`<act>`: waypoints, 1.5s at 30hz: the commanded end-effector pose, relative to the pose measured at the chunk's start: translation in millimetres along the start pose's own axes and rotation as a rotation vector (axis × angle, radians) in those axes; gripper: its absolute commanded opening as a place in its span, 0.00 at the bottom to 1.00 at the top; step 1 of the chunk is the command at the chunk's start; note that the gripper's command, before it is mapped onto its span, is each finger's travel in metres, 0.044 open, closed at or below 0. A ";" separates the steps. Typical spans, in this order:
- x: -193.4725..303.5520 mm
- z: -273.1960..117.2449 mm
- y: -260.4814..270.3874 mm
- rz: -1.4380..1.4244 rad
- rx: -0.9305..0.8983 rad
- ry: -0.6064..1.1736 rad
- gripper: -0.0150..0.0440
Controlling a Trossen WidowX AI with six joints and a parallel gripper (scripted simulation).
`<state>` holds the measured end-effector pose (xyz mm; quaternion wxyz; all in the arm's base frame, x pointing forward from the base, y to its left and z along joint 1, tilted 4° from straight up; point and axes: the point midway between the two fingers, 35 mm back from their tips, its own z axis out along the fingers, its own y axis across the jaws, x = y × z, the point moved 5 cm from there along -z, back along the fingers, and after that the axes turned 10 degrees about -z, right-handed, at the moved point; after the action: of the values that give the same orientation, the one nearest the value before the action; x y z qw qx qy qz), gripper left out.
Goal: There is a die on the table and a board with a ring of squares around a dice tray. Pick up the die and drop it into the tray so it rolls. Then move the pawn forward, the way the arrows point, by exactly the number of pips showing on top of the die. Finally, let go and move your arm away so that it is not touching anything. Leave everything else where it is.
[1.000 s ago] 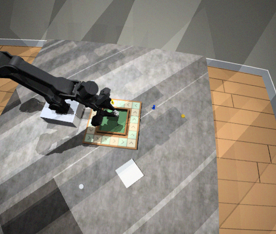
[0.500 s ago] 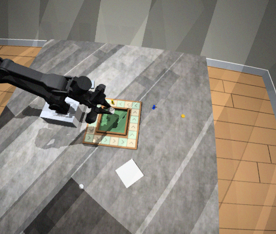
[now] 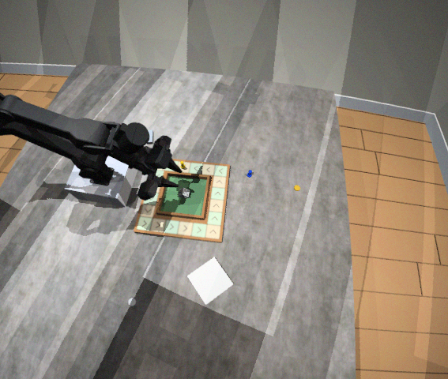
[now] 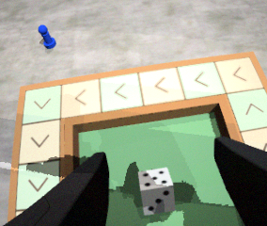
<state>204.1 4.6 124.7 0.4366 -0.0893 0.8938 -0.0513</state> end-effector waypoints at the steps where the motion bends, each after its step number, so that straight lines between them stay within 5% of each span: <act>1: -22.2 -17.9 -4.1 0.006 0.007 -0.017 0.79; 6: -28.4 -24.2 -5.2 0.007 0.007 -0.010 1.00; 24: -41.4 42.1 -8.5 0.008 -0.136 0.783 1.00; 28: -42.2 38.4 -8.9 -0.001 -0.127 0.739 1.00; 37: -30.6 46.7 84.1 0.279 -0.041 0.813 0.60; 45: -21.7 43.6 112.1 0.364 -0.001 0.834 0.59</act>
<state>241.2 115.9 99.8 0.0442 0.0784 0.9959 -0.0009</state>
